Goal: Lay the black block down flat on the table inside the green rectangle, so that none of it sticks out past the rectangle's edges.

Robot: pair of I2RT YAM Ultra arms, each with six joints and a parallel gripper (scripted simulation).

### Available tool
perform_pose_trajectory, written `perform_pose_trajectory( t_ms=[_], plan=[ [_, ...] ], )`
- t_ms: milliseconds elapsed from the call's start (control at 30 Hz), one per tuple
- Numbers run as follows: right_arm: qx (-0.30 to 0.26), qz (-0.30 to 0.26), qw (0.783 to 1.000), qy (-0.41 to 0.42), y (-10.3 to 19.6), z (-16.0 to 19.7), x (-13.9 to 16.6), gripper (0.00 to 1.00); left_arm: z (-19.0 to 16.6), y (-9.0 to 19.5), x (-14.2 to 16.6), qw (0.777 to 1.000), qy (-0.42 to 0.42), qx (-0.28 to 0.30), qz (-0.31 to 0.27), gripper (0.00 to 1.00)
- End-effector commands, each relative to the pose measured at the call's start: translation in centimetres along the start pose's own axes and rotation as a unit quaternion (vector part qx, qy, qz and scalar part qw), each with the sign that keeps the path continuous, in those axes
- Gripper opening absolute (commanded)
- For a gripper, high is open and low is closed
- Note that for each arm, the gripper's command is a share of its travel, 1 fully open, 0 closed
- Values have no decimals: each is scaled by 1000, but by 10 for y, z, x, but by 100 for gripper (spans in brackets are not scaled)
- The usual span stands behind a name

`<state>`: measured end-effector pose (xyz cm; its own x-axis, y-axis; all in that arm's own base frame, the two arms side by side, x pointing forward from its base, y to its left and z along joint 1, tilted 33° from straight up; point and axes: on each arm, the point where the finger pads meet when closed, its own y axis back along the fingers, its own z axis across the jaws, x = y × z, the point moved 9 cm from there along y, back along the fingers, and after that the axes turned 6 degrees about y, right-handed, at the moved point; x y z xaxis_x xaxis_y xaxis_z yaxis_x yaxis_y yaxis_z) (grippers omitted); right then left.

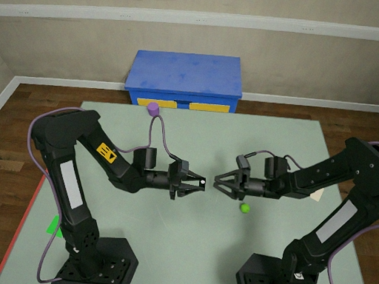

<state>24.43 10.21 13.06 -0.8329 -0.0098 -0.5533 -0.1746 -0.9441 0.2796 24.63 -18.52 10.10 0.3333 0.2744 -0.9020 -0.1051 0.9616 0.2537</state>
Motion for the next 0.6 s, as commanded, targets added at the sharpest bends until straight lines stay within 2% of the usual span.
perform_pose_trajectory(
  t_ms=[0, 100, 200, 433, 500, 567],
  plan=[
    [-23, 35, 999, 15, 15, 8, -5, 46, 0, -4, -2, 1000, -3, 6, -5, 27],
    [-21, 22, 998, 48, 29, 7, -12, 46, 0, -4, -1, 1000, 3, 7, -3, 27],
    [-23, 27, 999, 26, 33, 9, -8, 46, -5, 2, 2, 1000, 22, -2, 16, 27],
    [-26, 33, 999, 15, 32, 10, -6, 46, -35, 50, 10, 990, 96, -47, 93, 27],
    [-26, 33, 999, 15, 32, 10, -6, 46, -35, 50, 10, 990, 96, -47, 93, 27],
    [-26, 32, 999, 20, 32, 12, -7, 46, -46, 67, 11, 984, 120, -63, 114, 27]
  ],
)
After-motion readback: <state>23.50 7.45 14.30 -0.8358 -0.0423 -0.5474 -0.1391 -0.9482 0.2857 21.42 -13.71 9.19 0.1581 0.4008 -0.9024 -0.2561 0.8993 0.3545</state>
